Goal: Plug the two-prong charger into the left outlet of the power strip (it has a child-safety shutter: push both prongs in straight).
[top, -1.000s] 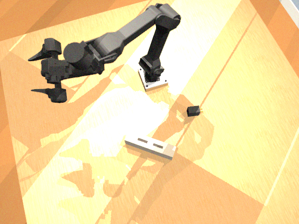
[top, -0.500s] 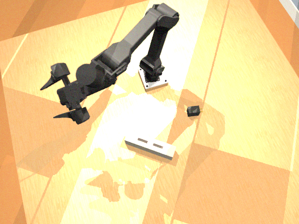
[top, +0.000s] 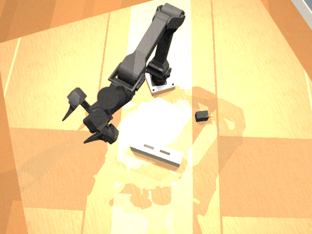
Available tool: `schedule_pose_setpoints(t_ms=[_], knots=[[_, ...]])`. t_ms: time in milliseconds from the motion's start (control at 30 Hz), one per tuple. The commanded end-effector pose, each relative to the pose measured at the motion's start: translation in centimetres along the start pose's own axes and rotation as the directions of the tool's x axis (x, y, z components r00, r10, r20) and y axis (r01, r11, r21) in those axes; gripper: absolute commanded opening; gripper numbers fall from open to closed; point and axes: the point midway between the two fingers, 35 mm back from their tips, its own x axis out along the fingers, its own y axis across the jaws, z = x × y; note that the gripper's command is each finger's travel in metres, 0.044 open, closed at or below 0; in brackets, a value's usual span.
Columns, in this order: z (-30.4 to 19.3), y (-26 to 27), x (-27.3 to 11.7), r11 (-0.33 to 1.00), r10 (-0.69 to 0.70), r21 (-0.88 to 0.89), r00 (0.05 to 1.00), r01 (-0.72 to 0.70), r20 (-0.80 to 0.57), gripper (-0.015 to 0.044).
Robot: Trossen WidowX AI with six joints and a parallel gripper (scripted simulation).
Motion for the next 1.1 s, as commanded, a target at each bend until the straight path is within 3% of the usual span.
schedule_pose_setpoints(t_ms=[0, 533, 1067], knots=[[-0.4, 2.4, -0.4, 0.996, 0.064, -0.064, 0.998, -0.065, -0.010, 0.0440], [-1.6, 10.9, -3.4, 0.905, 0.291, -0.308, 0.955, -0.292, -0.051, 0.0440], [-4.1, 18.1, -7.6, 0.711, 0.466, -0.532, 0.875, -0.459, -0.132, 0.0440]])
